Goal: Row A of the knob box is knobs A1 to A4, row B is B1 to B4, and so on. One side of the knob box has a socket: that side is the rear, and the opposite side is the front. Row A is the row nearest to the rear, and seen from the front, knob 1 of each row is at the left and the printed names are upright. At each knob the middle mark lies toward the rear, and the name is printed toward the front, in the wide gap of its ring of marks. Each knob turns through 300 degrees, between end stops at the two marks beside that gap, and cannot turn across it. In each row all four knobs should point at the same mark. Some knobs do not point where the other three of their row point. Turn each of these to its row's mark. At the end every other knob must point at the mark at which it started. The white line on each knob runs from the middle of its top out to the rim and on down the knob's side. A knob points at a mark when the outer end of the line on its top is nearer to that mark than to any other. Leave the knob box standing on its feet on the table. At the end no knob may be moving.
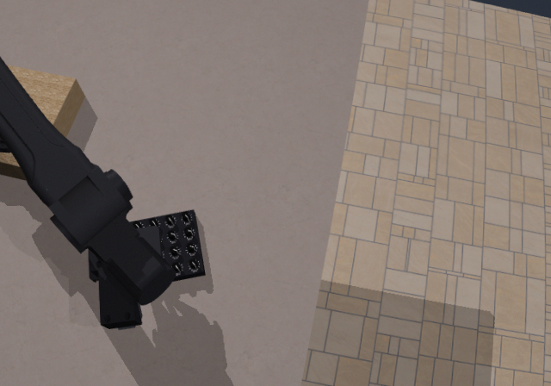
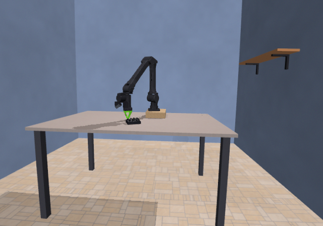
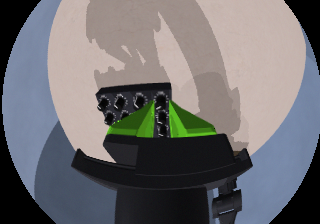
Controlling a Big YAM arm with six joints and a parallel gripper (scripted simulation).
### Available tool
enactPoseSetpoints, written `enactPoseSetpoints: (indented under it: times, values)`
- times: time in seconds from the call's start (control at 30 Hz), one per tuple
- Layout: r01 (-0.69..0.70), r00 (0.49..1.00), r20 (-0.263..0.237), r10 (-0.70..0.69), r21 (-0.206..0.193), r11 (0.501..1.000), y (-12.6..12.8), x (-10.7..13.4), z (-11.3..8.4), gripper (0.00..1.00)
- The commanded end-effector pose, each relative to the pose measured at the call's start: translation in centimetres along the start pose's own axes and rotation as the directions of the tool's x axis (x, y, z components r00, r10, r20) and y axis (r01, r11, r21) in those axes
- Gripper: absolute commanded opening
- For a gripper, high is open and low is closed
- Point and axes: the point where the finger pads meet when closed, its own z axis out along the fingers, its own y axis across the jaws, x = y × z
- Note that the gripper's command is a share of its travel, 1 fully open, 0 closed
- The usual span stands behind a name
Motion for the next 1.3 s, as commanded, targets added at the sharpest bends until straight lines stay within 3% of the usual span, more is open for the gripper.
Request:
enactPoseSetpoints:
  times: [0.0, 0.6, 1.27]
  values:
    - [-0.011, 0.999, 0.043, 0.012, -0.029, 1.0, 1.1, -1.5, -2.1, 0.19]
    - [-0.002, 0.998, 0.06, 0.004, -0.041, 0.999, 1.3, -2.3, -6.3, 0.19]
    - [0.042, 0.997, 0.06, -0.04, -0.038, 0.998, 1.4, -2.2, -6.4, 0.19]
